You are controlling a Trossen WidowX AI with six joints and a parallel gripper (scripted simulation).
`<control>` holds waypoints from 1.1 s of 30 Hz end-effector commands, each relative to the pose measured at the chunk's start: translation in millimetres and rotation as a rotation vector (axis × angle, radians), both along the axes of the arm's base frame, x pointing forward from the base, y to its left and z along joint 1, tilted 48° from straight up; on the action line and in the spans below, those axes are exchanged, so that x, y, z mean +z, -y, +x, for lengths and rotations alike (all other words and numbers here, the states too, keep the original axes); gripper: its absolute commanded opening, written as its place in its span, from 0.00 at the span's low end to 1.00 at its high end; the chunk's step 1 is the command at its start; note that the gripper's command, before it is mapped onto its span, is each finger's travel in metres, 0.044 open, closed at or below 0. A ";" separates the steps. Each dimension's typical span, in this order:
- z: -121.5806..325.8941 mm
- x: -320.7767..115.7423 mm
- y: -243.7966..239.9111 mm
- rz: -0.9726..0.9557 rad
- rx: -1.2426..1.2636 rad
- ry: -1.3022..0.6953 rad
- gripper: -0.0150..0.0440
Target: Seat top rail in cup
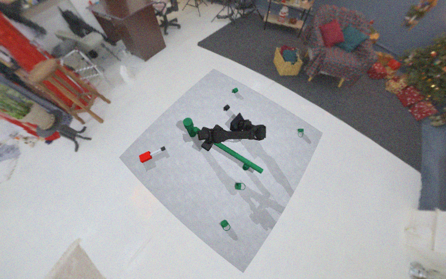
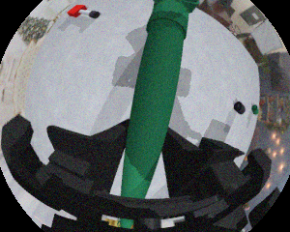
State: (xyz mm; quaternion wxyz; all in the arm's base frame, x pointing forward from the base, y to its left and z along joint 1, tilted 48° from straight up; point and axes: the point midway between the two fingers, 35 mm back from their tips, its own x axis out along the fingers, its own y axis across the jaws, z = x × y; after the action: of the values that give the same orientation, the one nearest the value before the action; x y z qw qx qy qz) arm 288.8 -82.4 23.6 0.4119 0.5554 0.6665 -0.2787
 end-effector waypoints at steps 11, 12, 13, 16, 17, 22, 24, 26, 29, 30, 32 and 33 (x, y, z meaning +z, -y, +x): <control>-2.3 -7.0 12.4 -0.025 -0.003 0.007 0.25; -2.2 -7.2 12.7 -0.025 -0.003 0.007 0.25; -1.7 -4.3 5.2 -0.010 -0.004 0.002 0.25; -1.7 -4.3 5.2 -0.010 -0.004 0.002 0.25; -1.7 -4.3 5.2 -0.010 -0.004 0.002 0.25; -1.7 -4.3 5.2 -0.010 -0.004 0.002 0.30; -1.7 -4.3 5.2 -0.010 -0.004 0.002 0.39; -1.7 -4.3 5.2 -0.010 -0.004 0.002 0.48; -1.7 -4.3 5.2 -0.010 -0.004 0.002 0.61; -1.7 -4.3 5.2 -0.010 -0.004 0.002 0.65; -1.7 -0.7 5.4 -0.010 -0.004 0.002 0.74; -1.8 2.7 5.5 -0.010 -0.004 0.002 0.79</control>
State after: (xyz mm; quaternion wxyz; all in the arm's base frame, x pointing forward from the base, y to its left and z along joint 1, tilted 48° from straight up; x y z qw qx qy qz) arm 287.0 -87.7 20.0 0.4143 0.5550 0.6638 -0.2822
